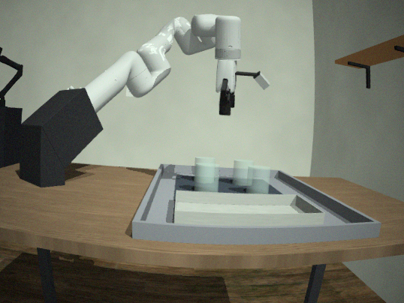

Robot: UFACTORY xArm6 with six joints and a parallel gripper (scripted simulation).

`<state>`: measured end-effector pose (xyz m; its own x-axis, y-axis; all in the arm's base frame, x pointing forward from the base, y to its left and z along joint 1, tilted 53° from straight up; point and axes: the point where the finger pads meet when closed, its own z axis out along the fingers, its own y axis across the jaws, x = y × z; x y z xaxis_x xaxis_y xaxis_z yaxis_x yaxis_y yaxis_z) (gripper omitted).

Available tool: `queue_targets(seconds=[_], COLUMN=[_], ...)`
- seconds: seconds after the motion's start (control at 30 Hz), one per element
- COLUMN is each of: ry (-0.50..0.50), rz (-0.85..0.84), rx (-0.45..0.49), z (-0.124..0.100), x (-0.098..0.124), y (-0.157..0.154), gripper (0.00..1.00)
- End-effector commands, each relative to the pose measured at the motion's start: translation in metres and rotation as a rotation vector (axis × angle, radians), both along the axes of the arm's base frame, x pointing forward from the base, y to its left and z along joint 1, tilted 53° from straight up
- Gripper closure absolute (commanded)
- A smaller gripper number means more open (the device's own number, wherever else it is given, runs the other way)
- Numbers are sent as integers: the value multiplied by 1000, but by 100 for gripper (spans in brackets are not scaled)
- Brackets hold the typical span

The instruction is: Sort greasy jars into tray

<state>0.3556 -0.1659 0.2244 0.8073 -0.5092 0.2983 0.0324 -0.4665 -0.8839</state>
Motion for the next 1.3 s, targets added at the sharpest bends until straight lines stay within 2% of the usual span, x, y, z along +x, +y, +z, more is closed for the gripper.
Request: queue_targets(seconds=[0.0,0.1,0.13,0.43,0.47,0.87,0.9,1.27], ry=[-3,-3,-10,-10,-14,-15,-15,-15], rz=[2,2,16,16,28,30,30,30], rx=[-68,-68,-211,-211,-358,-385,-385,-385], z=[3,3,7,7,11,11,11,11], x=[3,3,9,9,14,15,15,15], y=[-1,-1,-2,-2,-3,-3,-3,-3], gripper=[0,0,0,0,0,0,100,100])
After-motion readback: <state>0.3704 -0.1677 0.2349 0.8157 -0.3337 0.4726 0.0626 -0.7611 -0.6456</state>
